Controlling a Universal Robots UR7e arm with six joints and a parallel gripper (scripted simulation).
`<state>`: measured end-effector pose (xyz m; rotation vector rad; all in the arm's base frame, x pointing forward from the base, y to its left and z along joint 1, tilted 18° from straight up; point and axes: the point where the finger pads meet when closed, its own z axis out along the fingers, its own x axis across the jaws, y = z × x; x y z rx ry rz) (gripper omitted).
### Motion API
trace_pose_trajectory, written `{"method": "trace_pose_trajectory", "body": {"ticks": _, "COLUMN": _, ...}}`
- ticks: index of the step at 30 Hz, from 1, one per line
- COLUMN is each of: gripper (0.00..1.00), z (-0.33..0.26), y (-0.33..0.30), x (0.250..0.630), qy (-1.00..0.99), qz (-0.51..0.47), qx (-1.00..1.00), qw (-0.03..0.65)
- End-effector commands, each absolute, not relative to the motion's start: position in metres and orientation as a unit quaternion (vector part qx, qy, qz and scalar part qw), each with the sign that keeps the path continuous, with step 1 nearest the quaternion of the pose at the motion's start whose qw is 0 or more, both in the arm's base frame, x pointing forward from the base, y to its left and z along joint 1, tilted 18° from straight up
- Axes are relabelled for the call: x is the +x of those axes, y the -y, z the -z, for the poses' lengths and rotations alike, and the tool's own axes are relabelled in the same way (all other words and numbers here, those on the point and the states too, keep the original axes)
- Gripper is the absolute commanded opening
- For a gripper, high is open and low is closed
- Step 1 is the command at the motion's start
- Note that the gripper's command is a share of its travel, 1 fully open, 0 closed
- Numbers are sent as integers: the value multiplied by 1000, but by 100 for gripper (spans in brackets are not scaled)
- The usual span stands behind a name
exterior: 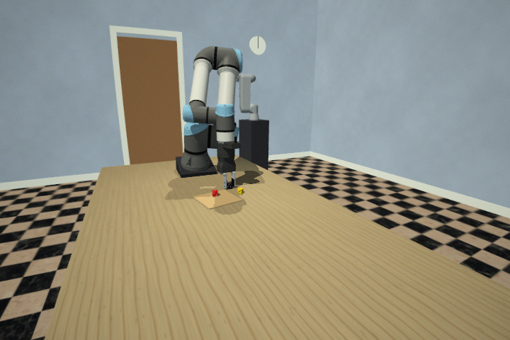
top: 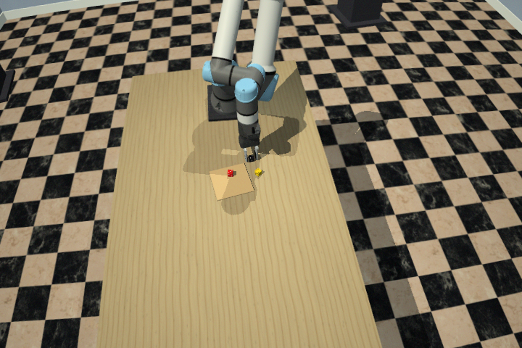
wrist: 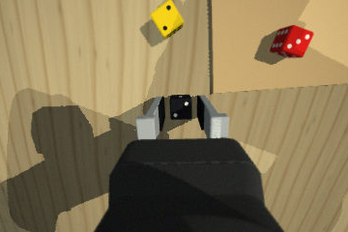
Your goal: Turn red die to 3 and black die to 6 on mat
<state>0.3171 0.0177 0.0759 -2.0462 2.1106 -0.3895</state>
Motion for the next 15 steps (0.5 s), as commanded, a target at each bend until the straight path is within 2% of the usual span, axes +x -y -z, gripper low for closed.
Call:
{"method": "trace_pose_trajectory", "body": {"ticks": 1, "gripper": 70, "z": -73, "y": -19, "x": 315, "qy": -709, "qz": 128, "qx": -688, "qw": 87}}
{"method": "trace_pose_trajectory", "body": {"ticks": 14, "gripper": 70, "z": -73, "y": -19, "x": 315, "qy": -709, "qz": 128, "qx": -688, "qw": 87}}
{"method": "trace_pose_trajectory", "body": {"ticks": 15, "gripper": 40, "z": -73, "y": -19, "x": 315, "qy": -709, "qz": 128, "qx": -688, "qw": 87}}
